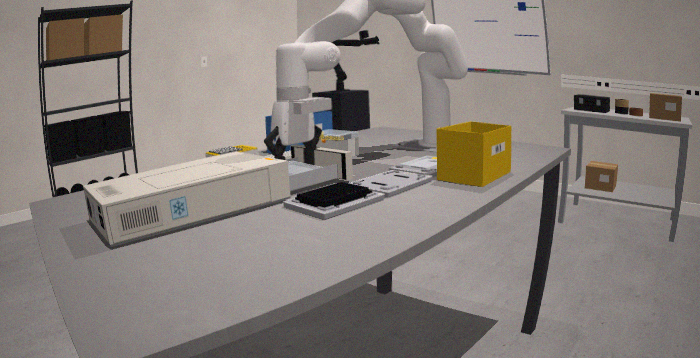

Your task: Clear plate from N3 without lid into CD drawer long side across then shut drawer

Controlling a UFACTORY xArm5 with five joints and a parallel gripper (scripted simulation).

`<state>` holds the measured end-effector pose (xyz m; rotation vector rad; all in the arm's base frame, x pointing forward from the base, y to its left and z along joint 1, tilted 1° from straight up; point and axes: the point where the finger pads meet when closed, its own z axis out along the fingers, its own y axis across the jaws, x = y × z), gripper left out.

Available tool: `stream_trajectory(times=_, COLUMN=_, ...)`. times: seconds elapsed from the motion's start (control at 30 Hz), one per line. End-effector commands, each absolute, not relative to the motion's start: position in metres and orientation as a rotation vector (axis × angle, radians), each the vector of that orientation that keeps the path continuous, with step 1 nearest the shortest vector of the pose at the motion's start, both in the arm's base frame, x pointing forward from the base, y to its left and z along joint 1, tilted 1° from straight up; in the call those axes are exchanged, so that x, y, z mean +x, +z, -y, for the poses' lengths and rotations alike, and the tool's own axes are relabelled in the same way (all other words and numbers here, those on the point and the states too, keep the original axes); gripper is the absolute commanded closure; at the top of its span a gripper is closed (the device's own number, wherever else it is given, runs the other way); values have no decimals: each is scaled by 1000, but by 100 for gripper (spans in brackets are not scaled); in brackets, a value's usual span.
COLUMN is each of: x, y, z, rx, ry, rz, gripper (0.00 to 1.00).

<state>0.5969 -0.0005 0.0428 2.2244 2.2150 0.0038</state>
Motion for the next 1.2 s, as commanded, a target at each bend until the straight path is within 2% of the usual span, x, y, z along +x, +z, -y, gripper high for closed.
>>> stream_trajectory(times=0.0, x=599, y=42, z=0, rx=2230, ry=28, rz=-2220, gripper=100)
stream_trajectory(times=1.17, x=599, y=35, z=0, rx=2230, ry=28, rz=-2221, gripper=100)
